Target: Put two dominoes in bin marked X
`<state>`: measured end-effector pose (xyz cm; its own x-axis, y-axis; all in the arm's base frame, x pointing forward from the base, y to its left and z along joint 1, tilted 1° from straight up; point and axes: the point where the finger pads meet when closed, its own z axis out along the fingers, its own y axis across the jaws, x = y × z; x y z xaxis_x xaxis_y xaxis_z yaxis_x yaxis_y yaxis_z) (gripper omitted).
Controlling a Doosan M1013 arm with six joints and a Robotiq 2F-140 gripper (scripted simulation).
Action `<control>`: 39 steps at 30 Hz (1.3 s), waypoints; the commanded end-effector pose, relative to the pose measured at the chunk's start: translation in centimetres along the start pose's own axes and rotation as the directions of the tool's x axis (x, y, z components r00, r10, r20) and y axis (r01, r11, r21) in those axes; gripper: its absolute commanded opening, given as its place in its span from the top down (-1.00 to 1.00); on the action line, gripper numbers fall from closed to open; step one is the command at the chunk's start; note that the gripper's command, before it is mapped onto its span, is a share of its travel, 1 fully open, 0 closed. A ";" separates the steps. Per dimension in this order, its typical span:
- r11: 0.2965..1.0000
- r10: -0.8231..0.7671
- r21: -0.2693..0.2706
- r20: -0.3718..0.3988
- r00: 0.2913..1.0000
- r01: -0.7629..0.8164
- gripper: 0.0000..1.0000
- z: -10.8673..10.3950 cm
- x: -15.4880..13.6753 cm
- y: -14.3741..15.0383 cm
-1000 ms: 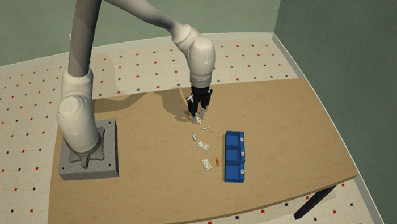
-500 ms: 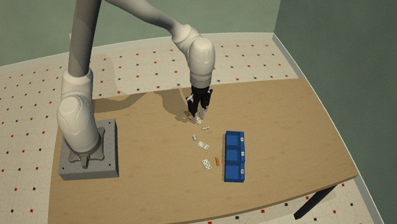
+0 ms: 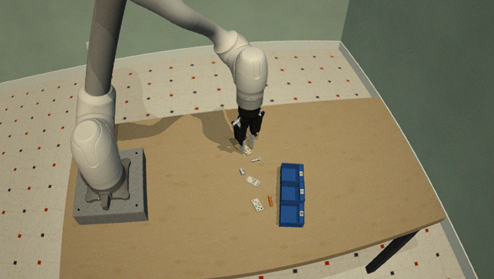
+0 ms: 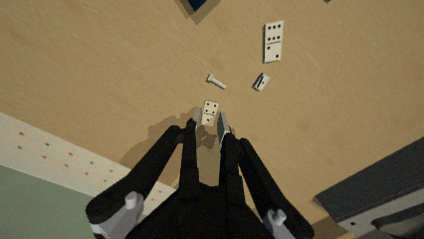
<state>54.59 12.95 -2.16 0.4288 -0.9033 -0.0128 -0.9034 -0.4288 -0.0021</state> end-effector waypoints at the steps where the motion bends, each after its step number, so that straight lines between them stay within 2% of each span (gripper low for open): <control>1: 1.000 -0.002 -0.005 0.001 1.000 0.002 0.51 0.9 -0.2 0.4; 6: 1.000 -0.002 -0.005 0.001 1.000 0.002 0.51 1.5 -0.2 0.4; 39: 1.000 -0.002 -0.005 0.001 1.000 0.002 0.51 1.5 -0.2 0.4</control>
<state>54.55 12.96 -3.23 0.4290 -0.9032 -0.0125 -0.9033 -0.4290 -0.0020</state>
